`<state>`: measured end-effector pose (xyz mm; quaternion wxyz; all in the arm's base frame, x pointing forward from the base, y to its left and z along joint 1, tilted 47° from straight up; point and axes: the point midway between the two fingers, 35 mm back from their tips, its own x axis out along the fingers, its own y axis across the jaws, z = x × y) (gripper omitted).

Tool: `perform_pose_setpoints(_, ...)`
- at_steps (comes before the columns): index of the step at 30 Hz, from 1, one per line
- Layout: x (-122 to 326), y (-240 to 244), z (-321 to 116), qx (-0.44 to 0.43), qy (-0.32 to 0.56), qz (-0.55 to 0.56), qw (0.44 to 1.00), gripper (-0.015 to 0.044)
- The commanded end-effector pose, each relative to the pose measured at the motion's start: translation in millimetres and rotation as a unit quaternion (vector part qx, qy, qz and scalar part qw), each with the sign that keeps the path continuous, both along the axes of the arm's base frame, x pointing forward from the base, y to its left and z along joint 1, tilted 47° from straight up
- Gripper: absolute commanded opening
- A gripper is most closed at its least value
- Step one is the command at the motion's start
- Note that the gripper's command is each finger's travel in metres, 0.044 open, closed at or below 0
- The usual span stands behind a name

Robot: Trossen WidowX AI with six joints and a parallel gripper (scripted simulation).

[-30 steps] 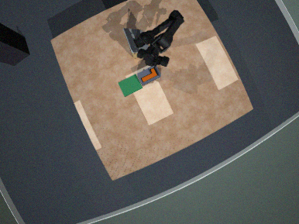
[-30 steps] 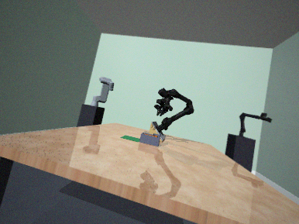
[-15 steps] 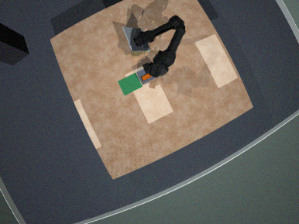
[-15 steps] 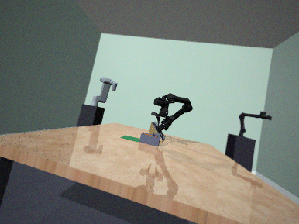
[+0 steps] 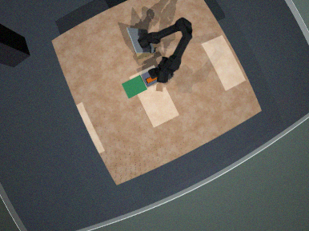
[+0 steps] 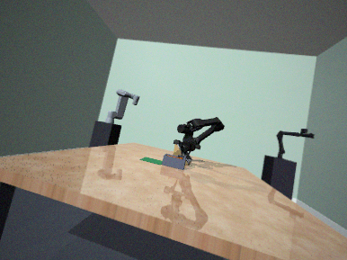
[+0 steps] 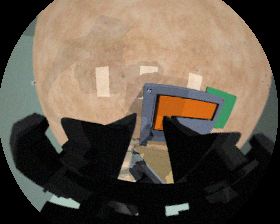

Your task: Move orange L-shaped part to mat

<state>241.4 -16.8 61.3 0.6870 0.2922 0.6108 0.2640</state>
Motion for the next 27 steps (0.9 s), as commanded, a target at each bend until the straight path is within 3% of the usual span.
perform_pose_setpoints(1, 1, 7, -5, 0.001, -0.005, -0.006, 1.0, 0.018)
perform_pose_setpoints(27, 6, 32, -29, 0.002, -0.005, -0.006, 1.0, 0.018)
